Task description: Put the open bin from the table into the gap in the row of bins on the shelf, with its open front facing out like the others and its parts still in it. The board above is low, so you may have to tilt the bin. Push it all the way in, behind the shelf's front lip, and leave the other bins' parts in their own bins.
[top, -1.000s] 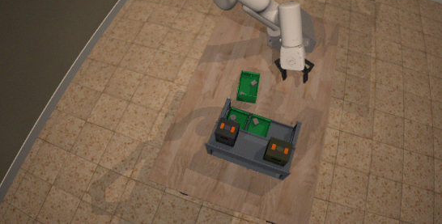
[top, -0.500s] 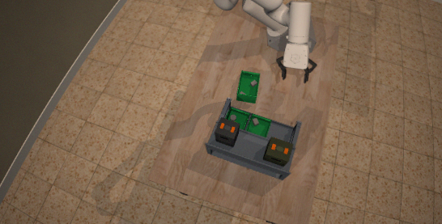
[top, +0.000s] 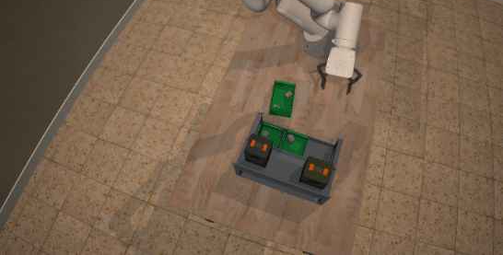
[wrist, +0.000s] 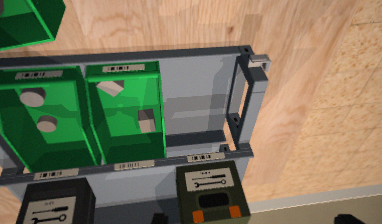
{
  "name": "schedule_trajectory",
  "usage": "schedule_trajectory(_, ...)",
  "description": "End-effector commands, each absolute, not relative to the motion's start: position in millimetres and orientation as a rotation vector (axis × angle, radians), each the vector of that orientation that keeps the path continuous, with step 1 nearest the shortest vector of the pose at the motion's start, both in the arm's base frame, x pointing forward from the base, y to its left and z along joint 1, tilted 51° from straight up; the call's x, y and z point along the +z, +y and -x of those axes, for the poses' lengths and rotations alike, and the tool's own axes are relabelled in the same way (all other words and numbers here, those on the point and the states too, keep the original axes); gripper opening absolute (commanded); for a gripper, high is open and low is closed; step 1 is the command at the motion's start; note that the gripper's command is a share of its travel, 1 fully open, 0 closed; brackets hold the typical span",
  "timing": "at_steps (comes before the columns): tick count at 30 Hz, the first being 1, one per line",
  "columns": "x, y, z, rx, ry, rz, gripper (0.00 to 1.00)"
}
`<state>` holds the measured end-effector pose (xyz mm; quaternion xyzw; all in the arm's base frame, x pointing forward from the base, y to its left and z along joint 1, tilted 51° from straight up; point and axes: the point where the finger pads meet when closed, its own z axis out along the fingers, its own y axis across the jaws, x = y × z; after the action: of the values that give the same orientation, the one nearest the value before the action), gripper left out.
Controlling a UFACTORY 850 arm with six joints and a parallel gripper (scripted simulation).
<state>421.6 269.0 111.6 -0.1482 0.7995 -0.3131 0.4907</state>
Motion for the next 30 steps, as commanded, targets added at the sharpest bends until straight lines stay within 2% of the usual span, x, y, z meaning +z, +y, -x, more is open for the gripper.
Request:
schedule_trajectory(1,112.0,269.5,-422.1,-0.762,1.933,0.361,1.00)
schedule_trajectory(7,112.0,269.4,-422.1,-0.864,1.693,0.491,1.00)
schedule_trajectory(30,112.0,269.4,-422.1,-0.874,1.666,0.504,1.00)
